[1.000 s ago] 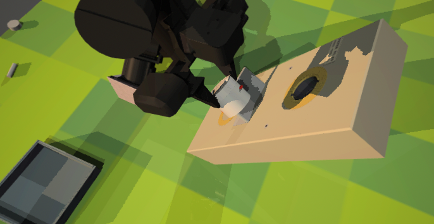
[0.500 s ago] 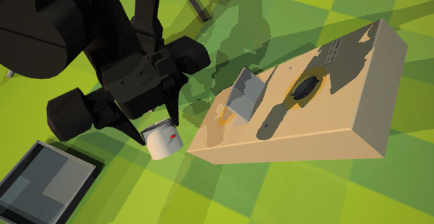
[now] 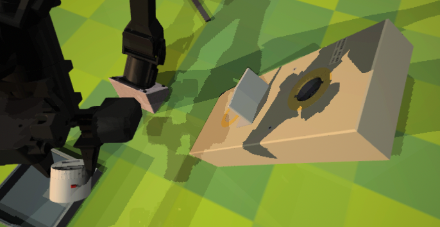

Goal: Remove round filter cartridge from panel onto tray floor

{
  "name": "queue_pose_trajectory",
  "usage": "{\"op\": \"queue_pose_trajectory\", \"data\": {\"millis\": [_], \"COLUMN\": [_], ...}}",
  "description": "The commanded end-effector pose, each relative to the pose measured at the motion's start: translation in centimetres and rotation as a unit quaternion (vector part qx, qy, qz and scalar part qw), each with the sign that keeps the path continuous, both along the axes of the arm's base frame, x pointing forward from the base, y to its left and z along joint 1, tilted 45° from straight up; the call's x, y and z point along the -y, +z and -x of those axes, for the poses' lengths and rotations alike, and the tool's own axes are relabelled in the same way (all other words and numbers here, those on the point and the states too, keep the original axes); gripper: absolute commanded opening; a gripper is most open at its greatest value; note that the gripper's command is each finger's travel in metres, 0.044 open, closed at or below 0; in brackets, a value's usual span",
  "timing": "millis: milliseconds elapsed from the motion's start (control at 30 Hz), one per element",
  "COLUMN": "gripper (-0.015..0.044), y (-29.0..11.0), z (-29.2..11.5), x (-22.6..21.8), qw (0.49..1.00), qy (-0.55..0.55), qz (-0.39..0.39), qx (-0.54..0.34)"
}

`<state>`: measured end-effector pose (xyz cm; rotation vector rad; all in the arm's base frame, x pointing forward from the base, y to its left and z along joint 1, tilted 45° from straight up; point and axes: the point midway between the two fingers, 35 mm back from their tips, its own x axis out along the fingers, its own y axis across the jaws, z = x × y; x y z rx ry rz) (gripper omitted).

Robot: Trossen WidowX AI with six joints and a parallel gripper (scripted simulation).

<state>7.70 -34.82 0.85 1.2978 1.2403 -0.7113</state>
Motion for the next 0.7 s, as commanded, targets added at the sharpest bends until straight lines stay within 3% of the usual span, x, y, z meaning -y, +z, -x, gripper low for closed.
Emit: {"op": "queue_pose_trajectory", "data": {"millis": [0, 667], "gripper": [0.0000, 0.0000], "y": [-0.5, -7.9], "z": [0.4, 8.9], "x": [0.1, -3.8], "qw": [1.000, 0.985], "qy": [-0.013, -0.118], "qz": [-0.002, -0.009], "qx": [-0.013, -0.125]}}
